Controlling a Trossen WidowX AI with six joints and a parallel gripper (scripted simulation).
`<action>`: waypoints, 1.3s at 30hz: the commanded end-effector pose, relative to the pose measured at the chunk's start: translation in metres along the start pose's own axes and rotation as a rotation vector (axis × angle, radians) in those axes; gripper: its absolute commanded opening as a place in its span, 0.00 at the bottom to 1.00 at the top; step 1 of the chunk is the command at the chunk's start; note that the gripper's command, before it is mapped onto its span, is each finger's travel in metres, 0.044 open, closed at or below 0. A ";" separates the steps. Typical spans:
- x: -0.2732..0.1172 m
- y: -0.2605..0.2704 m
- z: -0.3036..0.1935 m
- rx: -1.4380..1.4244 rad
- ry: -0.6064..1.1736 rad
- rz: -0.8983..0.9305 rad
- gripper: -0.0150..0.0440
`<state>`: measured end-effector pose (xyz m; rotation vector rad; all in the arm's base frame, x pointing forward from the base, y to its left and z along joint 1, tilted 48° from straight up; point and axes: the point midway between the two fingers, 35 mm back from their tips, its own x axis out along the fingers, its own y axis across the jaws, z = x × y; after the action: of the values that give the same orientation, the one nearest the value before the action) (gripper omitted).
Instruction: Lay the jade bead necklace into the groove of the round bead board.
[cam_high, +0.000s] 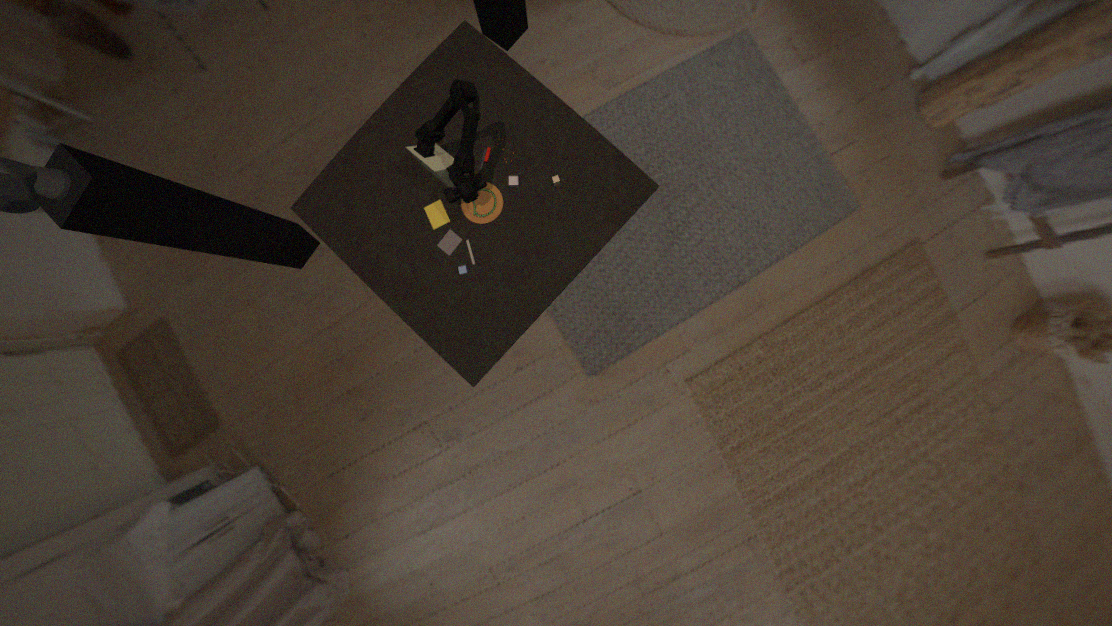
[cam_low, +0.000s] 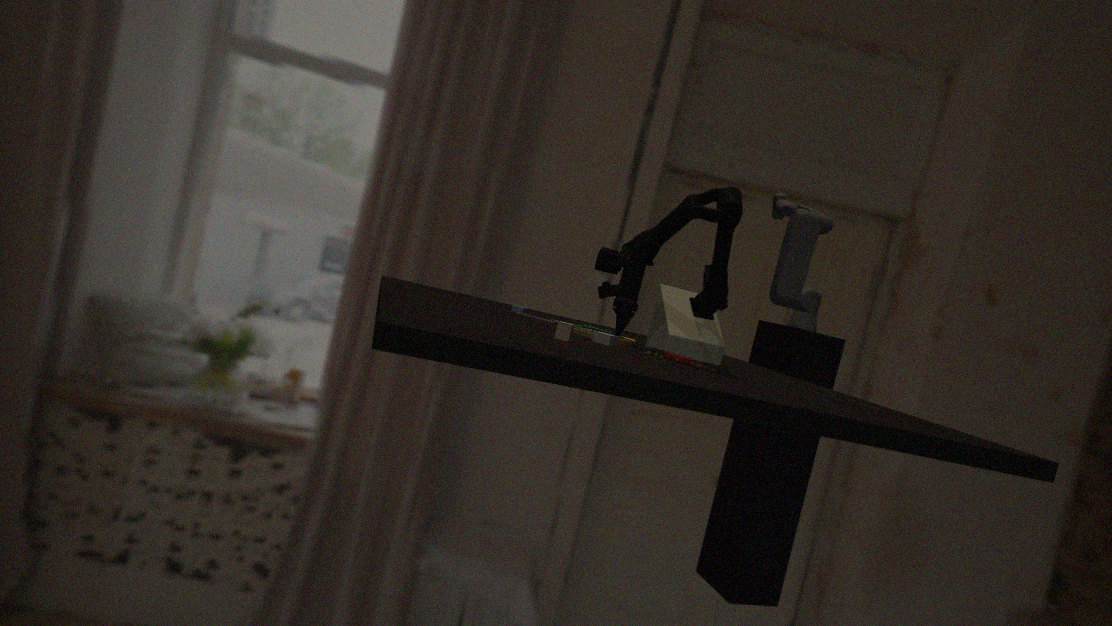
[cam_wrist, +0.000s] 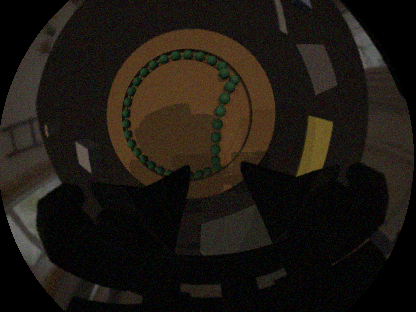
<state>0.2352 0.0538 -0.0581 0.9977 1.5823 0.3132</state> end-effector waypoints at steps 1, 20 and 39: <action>-0.002 0.000 -0.001 0.003 0.002 0.000 0.88; -0.005 -0.001 -0.002 0.012 0.007 -0.001 1.00; -0.031 0.001 0.010 -0.068 0.000 -0.001 0.46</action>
<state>0.2438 0.0286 -0.0398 0.9408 1.5612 0.3664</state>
